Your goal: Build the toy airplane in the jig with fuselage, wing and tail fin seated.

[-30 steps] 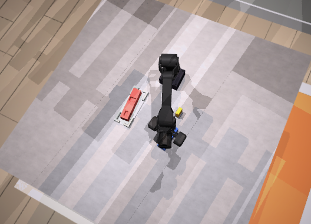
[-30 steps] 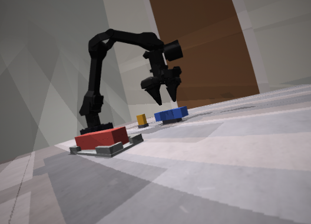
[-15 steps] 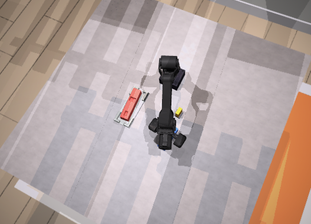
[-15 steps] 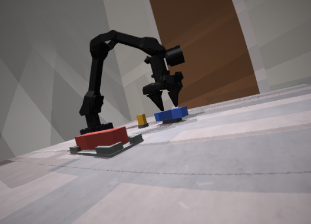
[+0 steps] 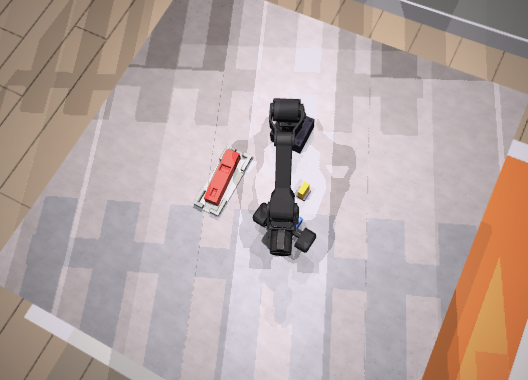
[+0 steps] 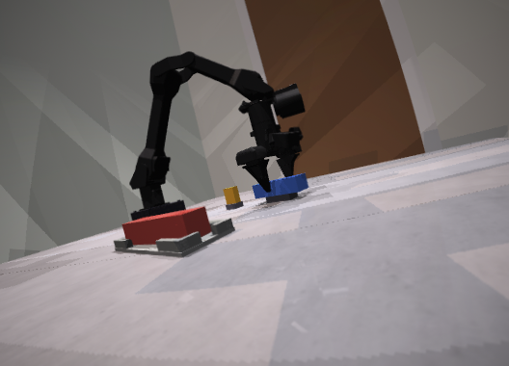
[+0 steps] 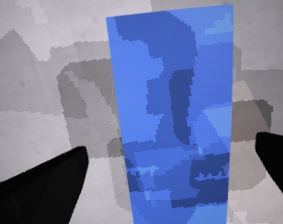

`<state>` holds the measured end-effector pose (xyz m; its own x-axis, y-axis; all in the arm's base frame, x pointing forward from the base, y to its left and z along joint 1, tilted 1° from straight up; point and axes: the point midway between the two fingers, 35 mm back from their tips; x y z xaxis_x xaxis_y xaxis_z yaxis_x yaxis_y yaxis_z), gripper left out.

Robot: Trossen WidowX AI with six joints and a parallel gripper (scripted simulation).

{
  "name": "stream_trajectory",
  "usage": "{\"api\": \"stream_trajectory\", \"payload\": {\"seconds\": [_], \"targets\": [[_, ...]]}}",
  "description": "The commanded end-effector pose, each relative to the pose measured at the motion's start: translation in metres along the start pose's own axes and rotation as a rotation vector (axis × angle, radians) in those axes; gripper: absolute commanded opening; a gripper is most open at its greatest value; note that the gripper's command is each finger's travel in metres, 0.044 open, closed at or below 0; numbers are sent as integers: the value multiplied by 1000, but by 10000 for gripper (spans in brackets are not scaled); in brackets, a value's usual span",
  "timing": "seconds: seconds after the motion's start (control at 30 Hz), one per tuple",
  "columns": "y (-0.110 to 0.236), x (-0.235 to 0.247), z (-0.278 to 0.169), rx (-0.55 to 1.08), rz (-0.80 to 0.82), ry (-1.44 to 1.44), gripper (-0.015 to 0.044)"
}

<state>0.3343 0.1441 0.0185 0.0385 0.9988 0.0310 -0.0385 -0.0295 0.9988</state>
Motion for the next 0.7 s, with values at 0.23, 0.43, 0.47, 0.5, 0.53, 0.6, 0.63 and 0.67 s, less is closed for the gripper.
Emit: {"api": "stream_trajectory", "payload": {"seconds": [0.23, 0.43, 0.47, 0.5, 0.53, 0.6, 0.63, 0.67], "targets": [[-7, -1, -3, 12, -4, -3, 256], [-7, -1, -3, 12, -4, -3, 177], [-7, -1, -3, 12, -4, -3, 170], [-7, -1, -3, 12, -4, -3, 164], [-7, -1, -3, 12, -4, -3, 138], [-5, -1, -2, 12, -4, -3, 85], [-2, -1, -2, 11, -4, -3, 59], [1, 0, -1, 11, -4, -3, 32]]}}
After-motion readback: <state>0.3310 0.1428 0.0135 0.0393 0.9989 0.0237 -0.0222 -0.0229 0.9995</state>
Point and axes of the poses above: the point midway between the two fingers, 35 mm back from their tips, its own y axis back along the fingers, its own x axis across the jaws, z = x × y, and after that the axes turned 4 degrees about y, right-handed
